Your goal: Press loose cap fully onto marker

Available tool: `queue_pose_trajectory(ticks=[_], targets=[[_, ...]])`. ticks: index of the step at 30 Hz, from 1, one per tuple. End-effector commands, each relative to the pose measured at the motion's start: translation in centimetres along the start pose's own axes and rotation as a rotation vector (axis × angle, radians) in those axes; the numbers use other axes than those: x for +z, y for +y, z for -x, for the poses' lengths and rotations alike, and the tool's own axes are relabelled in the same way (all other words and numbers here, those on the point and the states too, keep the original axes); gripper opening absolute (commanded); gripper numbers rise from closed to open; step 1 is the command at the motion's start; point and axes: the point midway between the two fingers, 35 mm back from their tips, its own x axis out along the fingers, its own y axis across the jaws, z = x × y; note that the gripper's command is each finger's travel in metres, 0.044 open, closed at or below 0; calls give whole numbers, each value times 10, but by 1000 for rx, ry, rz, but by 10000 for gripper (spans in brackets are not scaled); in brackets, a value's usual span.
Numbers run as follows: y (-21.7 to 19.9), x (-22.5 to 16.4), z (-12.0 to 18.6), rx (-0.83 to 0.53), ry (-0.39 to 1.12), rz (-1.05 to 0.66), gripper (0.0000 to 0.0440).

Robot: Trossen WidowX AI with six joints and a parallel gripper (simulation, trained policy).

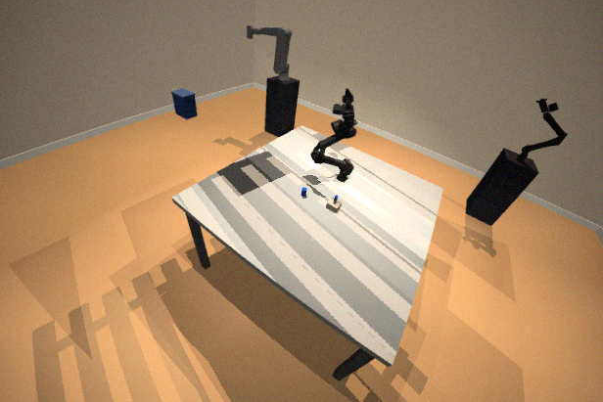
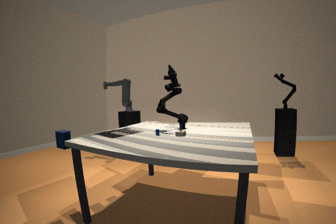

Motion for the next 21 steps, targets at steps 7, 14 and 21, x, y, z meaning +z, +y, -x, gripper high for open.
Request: queue_pose_trajectory(ticks=[7, 14, 21], targets=[[8, -5, -6, 47, 59, 25, 229], [17, -12, -10, 104, 125, 41, 213], [25, -17, -13, 156, 196, 42, 237]])
